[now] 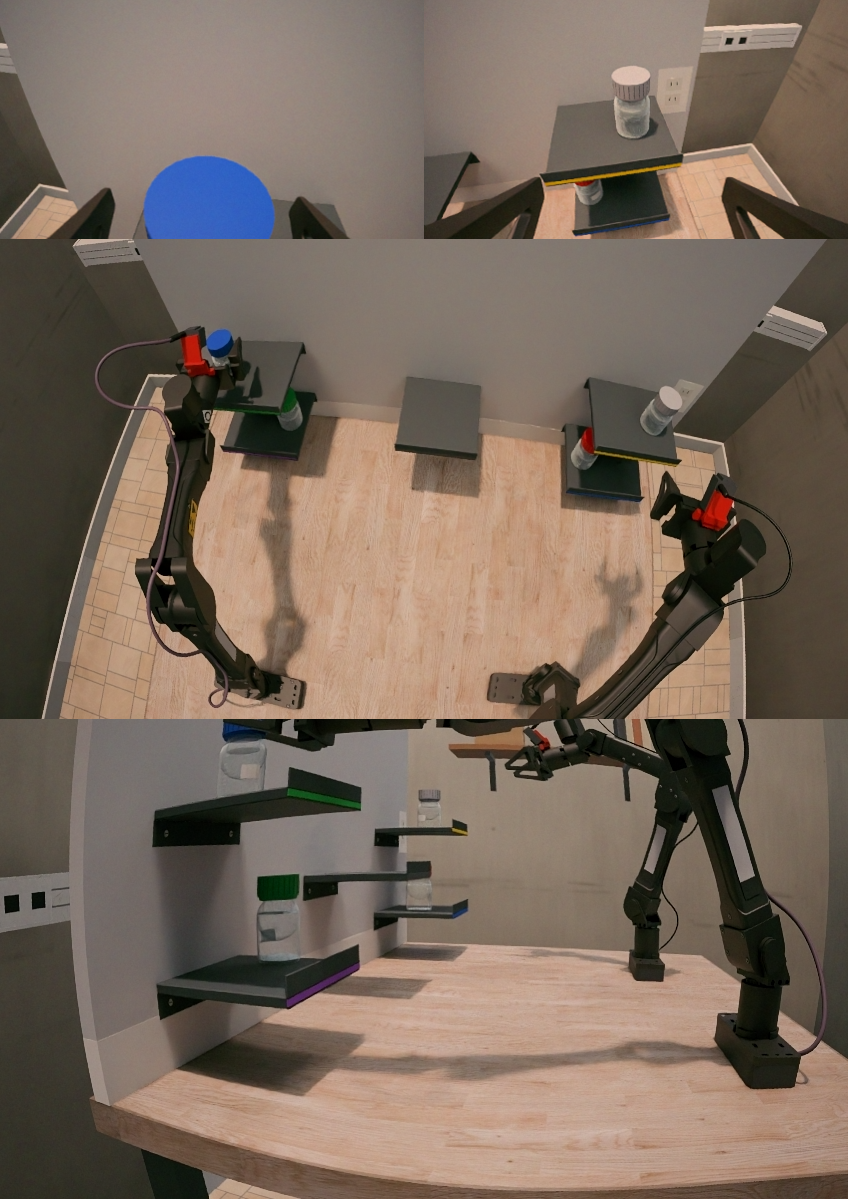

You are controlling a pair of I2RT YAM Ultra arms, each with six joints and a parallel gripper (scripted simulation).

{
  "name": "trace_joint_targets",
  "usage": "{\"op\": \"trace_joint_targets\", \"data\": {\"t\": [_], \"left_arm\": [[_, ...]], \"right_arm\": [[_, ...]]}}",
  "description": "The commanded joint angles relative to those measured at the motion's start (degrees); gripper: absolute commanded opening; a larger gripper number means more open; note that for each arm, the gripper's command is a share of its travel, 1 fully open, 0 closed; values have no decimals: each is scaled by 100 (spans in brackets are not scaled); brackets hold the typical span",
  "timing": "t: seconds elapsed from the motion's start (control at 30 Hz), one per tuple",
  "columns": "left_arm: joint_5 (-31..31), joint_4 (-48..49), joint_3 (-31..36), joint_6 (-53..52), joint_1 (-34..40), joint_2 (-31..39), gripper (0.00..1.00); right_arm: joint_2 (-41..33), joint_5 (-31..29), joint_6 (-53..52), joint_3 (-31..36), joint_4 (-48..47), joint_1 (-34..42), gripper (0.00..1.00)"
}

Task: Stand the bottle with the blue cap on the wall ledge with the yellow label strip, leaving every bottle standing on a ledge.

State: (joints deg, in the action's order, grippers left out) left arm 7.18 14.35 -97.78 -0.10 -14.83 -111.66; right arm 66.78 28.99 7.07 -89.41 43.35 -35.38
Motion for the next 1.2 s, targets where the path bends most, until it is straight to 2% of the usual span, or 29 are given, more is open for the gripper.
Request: {"op": "trace_joint_targets", "data": {"t": [0.0,0.03,0.1,0.13,0.17,0.3,0.33,0.4,0.43,0.5,0.7,0.77,0.83,0.9,1.03,1.17], "left_arm": [[-34,-151,-212,32,38,-38,94],[-34,-151,-212,32,38,-38,94],[-34,-152,-212,31,38,-38,72],[-34,-152,-212,30,38,-38,72],[-34,-152,-212,30,38,-38,68],[-34,-152,-212,30,38,-38,68],[-9,-87,-158,10,13,11,64],[-9,-87,-158,10,13,11,64],[-9,-87,-158,10,13,11,60],[-9,-87,-158,10,13,11,60],[-2,-80,-131,10,6,31,51],[-2,-80,-131,10,6,31,28],[-2,-80,-131,10,6,31,28],[-2,-80,-131,10,6,31,6],[-3,-287,-329,11,6,42,50],[-4,-737,-808,15,6,-9,50]], "right_arm": [[13,82,49,-205,-2,-60,100],[13,82,49,-205,-2,-60,100],[13,82,49,-205,-2,-60,100],[13,82,49,-205,-2,-60,100],[13,82,49,-205,-2,-60,100],[13,82,49,-205,-2,-60,100],[13,82,49,-205,-2,-60,100],[-7,84,50,-146,0,-26,100],[-7,84,50,-146,0,-26,100],[-7,84,50,-146,0,-26,100],[-7,84,50,-146,0,-26,100],[-7,84,50,-146,0,-26,100],[-7,84,50,-146,0,-26,100],[-7,84,50,-146,0,-26,100],[-7,84,50,-146,0,-26,100],[-7,84,50,-146,0,-26,100]]}}
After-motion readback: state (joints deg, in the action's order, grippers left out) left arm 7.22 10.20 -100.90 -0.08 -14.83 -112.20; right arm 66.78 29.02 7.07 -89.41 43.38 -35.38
